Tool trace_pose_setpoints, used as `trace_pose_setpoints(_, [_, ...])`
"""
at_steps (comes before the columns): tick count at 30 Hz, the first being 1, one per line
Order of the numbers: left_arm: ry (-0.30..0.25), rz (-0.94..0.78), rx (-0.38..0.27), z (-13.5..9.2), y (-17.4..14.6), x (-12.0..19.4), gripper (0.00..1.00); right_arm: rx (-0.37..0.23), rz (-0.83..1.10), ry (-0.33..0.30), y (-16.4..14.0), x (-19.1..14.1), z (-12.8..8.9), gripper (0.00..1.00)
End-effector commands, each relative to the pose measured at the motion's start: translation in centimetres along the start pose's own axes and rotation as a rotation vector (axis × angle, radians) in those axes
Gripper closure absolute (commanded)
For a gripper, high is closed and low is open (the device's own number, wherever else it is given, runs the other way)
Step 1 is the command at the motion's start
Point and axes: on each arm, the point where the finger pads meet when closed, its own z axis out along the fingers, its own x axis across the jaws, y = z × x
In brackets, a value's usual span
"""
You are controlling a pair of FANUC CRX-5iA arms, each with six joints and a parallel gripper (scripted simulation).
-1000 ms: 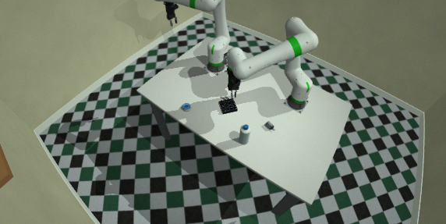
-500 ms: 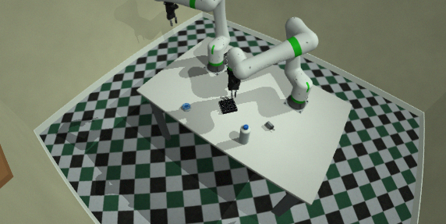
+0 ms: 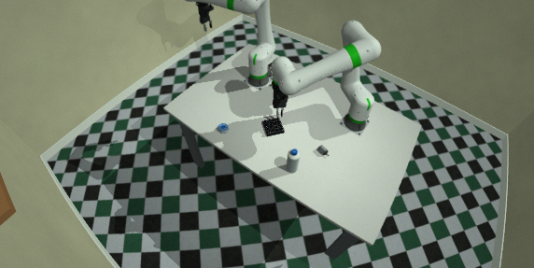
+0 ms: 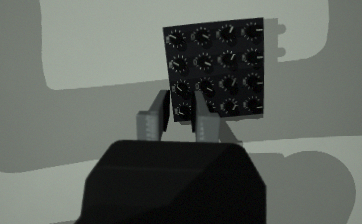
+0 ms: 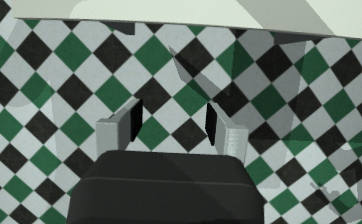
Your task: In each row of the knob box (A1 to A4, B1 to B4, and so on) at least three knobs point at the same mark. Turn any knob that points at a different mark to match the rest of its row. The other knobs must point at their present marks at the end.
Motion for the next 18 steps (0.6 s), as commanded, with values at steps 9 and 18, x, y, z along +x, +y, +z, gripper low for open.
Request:
trace_pose_setpoints(9, [0.002, 0.0, -0.001, 0.4, 0.0, 0.1, 0.54, -0.002, 0.0, 0.0, 0.0, 0.0, -0.1, 0.0])
trace_pose_setpoints(18, [0.002, 0.0, -0.001, 1.4, 0.0, 0.1, 0.54, -0.002, 0.0, 0.0, 0.0, 0.0, -0.1, 0.0])
